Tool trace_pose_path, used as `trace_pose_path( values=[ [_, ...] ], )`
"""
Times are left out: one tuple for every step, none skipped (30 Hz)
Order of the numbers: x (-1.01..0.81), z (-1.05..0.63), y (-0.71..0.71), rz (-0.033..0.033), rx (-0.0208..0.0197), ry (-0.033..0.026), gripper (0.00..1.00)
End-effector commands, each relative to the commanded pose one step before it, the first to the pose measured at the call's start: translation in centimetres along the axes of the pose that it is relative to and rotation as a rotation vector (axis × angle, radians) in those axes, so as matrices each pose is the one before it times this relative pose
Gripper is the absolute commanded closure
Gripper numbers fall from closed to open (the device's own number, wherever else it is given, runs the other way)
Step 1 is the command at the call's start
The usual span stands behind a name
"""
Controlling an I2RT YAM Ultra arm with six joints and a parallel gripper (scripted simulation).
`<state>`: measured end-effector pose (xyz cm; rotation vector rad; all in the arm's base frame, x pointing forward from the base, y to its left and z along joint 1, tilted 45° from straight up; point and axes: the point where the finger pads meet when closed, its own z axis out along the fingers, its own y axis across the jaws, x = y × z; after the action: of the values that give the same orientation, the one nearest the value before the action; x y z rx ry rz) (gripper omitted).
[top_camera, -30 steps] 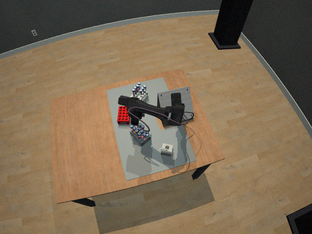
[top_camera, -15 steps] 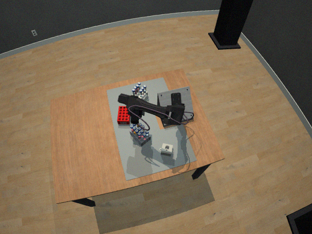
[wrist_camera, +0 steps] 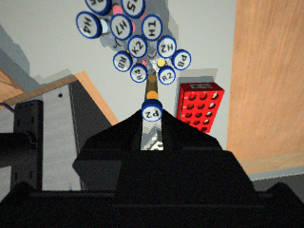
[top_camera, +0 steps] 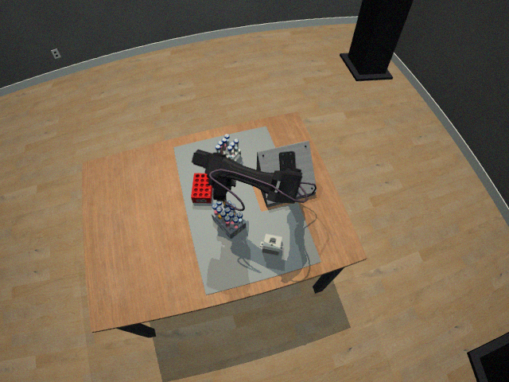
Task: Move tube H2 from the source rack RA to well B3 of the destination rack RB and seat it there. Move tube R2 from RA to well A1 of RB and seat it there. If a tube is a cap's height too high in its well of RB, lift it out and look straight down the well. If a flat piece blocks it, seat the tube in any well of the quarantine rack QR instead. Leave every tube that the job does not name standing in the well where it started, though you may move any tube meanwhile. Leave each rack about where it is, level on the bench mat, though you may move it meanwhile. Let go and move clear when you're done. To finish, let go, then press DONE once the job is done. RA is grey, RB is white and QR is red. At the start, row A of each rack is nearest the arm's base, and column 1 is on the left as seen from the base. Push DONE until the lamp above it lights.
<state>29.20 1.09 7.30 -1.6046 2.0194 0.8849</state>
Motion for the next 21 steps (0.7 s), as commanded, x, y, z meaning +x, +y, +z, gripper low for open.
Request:
trace_pose_path(
  values=[
    [0.497,-0.7,-0.052,0.01973,-0.00613,-0.00414,1.0],
    [-0.056,-0.102,-0.016,0.0,0.00097,-0.00327,1.0],
    [0.032,-0.1,0.008,0.0,-0.00053,0.00168,1.0],
    [0.033,-0.1,0.005,0.0,-0.00056,0.00174,1.0],
    [-0.037,-0.145,0.001,-0.00148,0.00168,0.00081,1.0],
    [-0.19,-0.294,0.014,-0.00634,0.00785,0.00167,1.0],
    [-0.071,-0.142,-0.006,-0.00137,0.00204,-0.0007,1.0],
    [0.021,-0.039,-0.018,0.00201,-0.00207,-0.00181,1.0],
    [0.071,-0.027,-0.009,0.00241,-0.00318,-0.00004,1.0],
    [0.074,-0.034,-0.002,0.00218,-0.00299,0.00027,1.0],
    [-0.018,-0.189,0.123,-0.00588,0.00649,0.00407,1.0],
    [0.302,0.639,1.103,0.01999,-0.02458,-0.00806,1.0],
    [-0.058,-0.195,0.122,-0.0065,0.00782,0.00258,1.0],
    [0.077,-0.041,0.103,-0.0012,0.00138,0.00045,1.0],
    [0.107,-0.006,0.101,-0.00002,-0.00005,-0.00004,1.0],
    [0.108,-0.007,0.104,-0.00002,-0.00005,-0.00004,1.0],
    [0.0,0.0,0.0,0.0,0.0,0.0,1.0],
    [0.0,0.0,0.0,0.0,0.0,0.0,1.0],
    [-0.259,-0.871,-0.865,-0.02593,0.03215,0.01063,1.0],
    [0.29,0.522,0.731,0.01646,-0.01981,-0.00861,1.0],
    [0.264,0.299,0.486,0.00944,-0.01249,-0.00215,1.0]
  ],
)
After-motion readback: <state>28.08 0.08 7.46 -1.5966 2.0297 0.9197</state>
